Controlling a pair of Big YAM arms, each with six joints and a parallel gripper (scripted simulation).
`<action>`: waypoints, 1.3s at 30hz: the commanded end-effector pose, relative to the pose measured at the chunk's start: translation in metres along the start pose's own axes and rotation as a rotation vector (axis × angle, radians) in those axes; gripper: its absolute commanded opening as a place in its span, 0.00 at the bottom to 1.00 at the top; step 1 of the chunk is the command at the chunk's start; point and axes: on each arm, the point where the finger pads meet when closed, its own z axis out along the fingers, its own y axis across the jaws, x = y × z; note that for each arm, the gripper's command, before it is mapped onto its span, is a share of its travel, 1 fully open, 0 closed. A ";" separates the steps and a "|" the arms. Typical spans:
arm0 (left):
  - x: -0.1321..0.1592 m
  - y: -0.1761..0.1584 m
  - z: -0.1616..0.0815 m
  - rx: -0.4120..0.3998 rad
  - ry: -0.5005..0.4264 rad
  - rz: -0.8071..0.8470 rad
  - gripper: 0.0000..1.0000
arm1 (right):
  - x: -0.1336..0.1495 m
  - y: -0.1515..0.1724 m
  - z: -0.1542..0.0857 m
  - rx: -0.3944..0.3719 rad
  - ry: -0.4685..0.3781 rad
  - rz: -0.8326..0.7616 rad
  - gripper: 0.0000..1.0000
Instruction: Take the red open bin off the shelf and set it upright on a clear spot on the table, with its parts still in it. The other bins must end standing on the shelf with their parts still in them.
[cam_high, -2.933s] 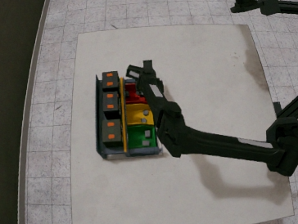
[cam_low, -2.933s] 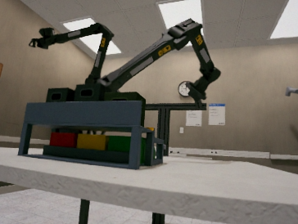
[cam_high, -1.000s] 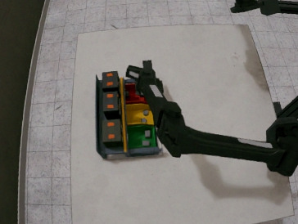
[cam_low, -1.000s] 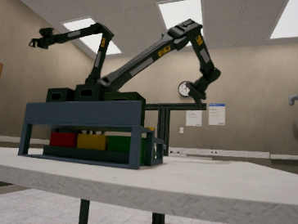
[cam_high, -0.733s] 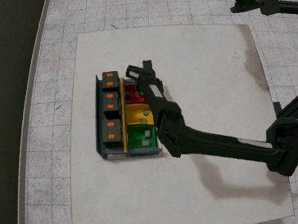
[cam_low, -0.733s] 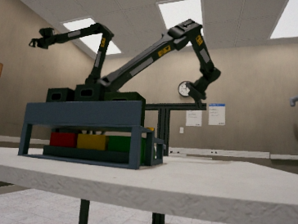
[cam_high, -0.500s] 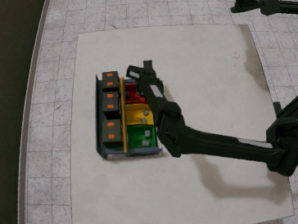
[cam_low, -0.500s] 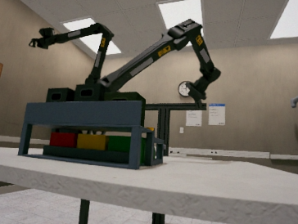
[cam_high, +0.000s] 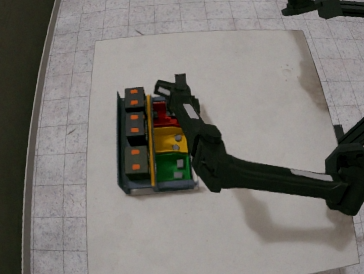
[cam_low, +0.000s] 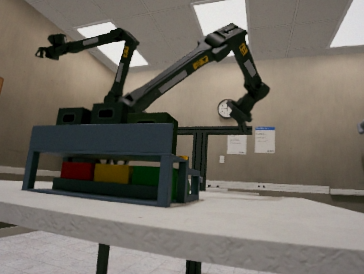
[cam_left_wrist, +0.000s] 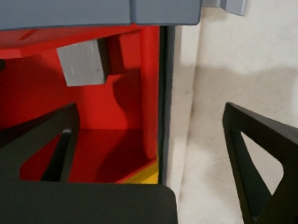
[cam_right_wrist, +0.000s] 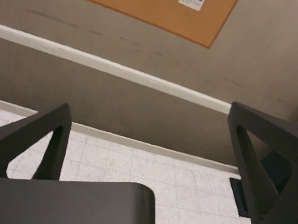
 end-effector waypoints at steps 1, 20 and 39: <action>0.000 -0.005 0.003 0.006 -0.003 0.008 0.90 | -0.039 -0.002 -0.006 0.005 -0.056 -0.019 1.00; -0.001 -0.002 -0.002 -0.001 -0.007 0.005 0.90 | -0.039 -0.002 -0.006 0.005 -0.056 -0.019 1.00; -0.003 0.006 0.001 0.000 -0.006 0.004 0.90 | -0.039 -0.002 -0.006 0.005 -0.056 -0.019 1.00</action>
